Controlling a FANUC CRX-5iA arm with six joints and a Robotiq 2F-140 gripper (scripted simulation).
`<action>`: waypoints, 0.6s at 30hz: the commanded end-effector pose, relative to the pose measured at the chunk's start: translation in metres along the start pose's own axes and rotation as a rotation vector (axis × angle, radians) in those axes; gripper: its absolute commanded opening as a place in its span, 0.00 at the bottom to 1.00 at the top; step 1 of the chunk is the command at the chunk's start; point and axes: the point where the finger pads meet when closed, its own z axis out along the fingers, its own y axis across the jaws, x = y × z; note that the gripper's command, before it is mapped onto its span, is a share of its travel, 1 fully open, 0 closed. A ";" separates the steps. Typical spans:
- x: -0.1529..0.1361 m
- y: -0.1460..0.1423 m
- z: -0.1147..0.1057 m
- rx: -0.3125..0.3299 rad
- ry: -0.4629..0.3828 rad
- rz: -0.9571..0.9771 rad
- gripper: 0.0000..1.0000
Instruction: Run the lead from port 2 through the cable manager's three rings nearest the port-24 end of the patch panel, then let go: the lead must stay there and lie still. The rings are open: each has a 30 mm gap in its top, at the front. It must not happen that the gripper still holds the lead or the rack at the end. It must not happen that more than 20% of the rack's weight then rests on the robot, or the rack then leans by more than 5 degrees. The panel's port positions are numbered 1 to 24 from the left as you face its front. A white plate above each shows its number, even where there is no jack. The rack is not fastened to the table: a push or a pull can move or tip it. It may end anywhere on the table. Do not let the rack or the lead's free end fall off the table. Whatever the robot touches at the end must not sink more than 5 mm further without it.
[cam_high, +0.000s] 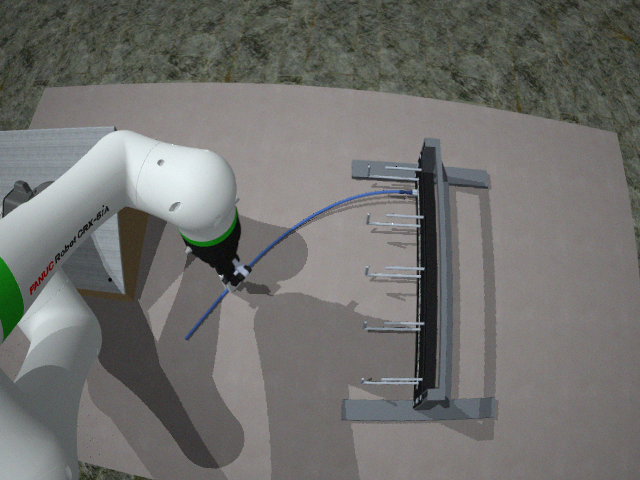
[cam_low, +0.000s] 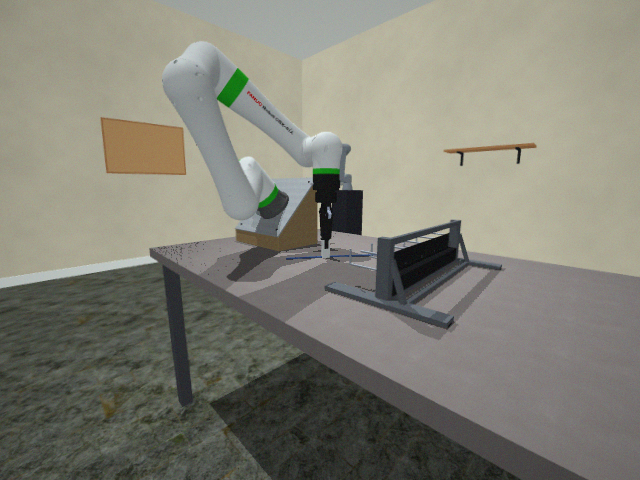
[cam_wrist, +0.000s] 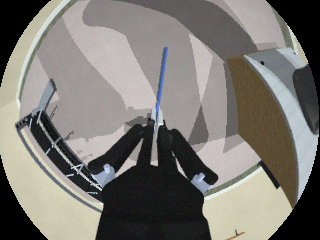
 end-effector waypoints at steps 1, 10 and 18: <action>0.000 0.000 0.000 0.000 0.000 0.000 0.00; 0.000 0.000 0.000 0.000 0.000 0.000 0.00; 0.000 0.000 -0.003 0.000 0.000 0.000 0.00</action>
